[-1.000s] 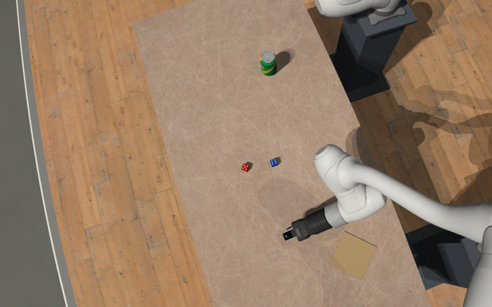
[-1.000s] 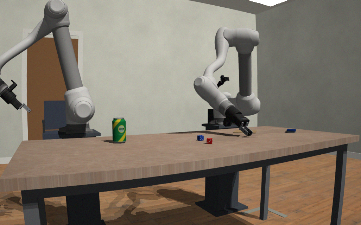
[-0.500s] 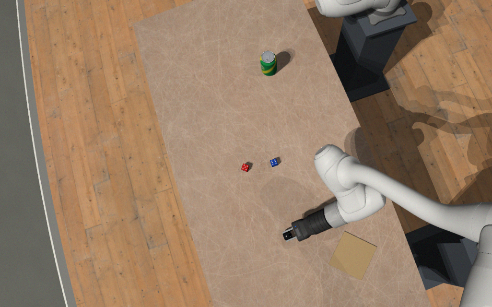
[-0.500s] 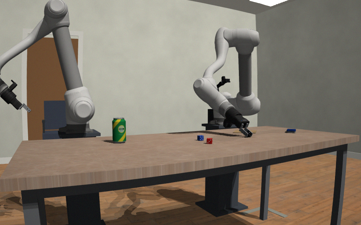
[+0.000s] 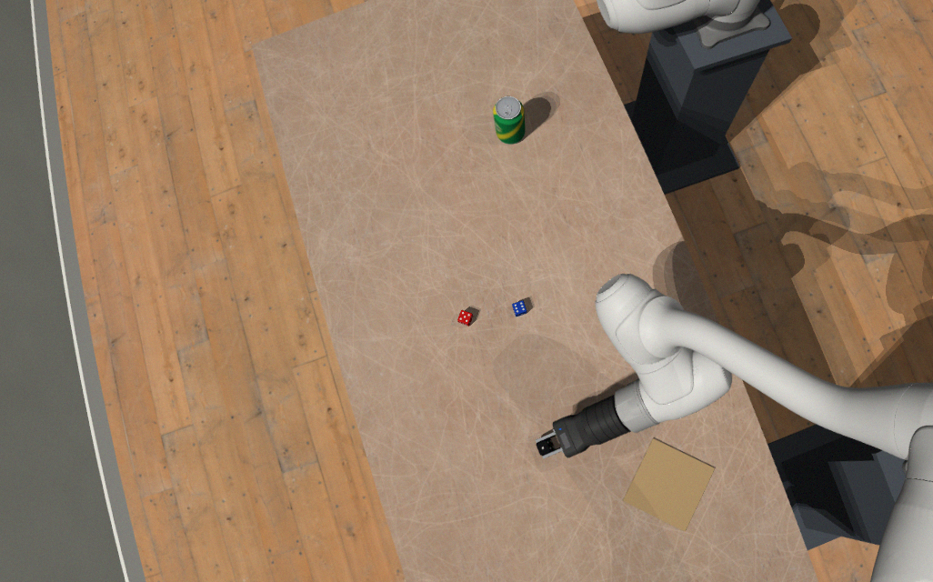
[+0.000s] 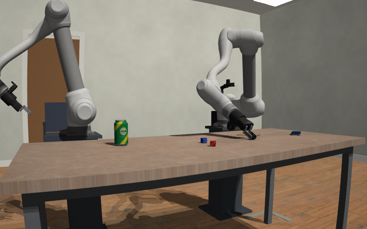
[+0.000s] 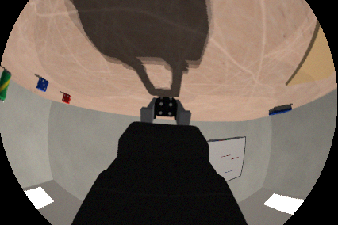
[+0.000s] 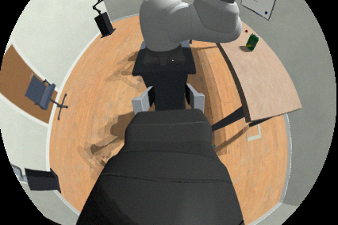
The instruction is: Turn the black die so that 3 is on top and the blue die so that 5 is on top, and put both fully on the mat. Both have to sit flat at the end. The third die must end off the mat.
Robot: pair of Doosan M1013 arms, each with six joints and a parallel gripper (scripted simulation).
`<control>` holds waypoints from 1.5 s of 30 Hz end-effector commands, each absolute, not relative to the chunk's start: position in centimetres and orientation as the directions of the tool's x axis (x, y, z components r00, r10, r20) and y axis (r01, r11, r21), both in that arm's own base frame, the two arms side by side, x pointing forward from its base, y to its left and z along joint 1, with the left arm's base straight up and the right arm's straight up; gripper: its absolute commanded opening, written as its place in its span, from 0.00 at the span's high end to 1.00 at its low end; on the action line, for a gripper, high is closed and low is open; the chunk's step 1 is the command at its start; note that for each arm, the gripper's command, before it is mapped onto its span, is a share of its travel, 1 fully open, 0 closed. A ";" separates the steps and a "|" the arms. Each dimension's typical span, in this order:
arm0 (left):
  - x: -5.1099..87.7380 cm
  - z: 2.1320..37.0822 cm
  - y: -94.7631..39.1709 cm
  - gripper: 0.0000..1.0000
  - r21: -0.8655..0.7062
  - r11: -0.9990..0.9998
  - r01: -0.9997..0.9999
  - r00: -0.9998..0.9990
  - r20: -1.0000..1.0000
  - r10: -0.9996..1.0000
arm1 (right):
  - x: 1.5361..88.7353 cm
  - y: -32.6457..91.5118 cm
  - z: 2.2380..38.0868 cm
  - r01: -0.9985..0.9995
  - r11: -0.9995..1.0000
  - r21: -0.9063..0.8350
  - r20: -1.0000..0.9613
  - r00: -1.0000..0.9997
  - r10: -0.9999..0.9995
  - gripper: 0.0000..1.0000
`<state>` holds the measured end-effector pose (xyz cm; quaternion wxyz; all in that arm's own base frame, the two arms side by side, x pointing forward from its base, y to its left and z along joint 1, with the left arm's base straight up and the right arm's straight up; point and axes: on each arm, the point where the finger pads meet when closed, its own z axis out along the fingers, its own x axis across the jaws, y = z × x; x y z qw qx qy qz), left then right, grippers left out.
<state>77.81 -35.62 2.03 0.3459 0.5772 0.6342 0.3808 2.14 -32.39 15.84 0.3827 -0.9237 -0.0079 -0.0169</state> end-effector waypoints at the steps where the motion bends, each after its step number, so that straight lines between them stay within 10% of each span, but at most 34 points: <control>1: 77.8 2.1 -35.6 0.51 0.883 0.044 0.467 -0.094 0.000 0.996 | 2.2 -32.4 15.9 0.028 -0.708 -0.706 0.038 0.999 0.002 0.00; 20: 77.8 2.1 -35.6 0.21 0.883 0.044 0.467 -0.094 0.000 0.996 | 2.2 -32.4 15.9 0.028 -0.708 -0.706 0.038 0.999 0.002 0.00; 45: 77.8 2.1 -35.6 0.21 0.883 0.044 0.467 -0.094 0.000 0.996 | 2.2 -32.4 15.9 0.028 -0.708 -0.706 0.038 0.999 0.002 0.00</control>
